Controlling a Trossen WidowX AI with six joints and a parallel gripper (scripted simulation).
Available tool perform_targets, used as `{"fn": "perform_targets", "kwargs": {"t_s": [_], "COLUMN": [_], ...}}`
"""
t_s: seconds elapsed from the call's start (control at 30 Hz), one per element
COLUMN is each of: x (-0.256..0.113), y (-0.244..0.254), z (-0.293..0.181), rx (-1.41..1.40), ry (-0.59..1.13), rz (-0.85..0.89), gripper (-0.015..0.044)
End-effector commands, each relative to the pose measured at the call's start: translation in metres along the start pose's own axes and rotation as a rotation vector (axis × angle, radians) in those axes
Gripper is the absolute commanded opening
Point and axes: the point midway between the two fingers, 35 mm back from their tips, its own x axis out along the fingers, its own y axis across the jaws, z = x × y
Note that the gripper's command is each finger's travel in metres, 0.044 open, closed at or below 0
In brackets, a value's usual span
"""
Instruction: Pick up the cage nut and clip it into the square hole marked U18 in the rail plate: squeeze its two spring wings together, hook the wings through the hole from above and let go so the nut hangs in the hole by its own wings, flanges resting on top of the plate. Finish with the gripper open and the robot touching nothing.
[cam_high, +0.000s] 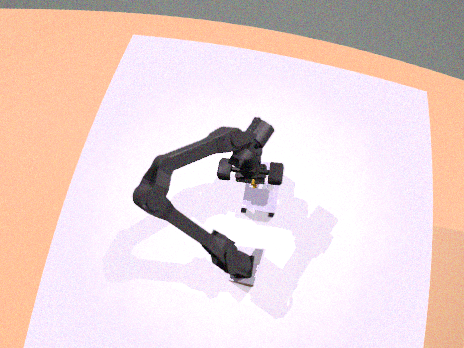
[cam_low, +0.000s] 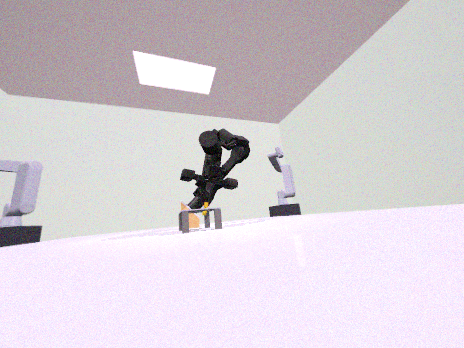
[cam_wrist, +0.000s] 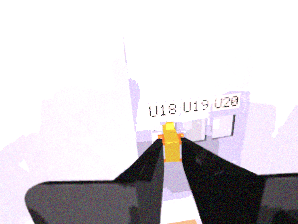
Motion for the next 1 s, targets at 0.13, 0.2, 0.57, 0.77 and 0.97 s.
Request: {"fn": "perform_targets", "kwargs": {"t_s": [0.13, 0.2, 0.57, 0.77, 0.97], "x": [-0.0002, -0.0002, -0.0001, -0.0001, -0.0001], "y": [0.0008, 0.0010, 0.0023, 0.0036, 0.0038], "z": [-0.0001, -0.0001, 0.0000, 0.0000, 0.0000], "rx": [0.001, 0.001, 0.002, 0.002, 0.002], "ry": [-0.001, -0.001, -0.001, -0.001, -0.001], "rz": [-0.018, -0.022, -0.043, -0.065, -0.067], "gripper": [0.0037, 0.0037, 0.0037, 0.0037, 0.0037]}}
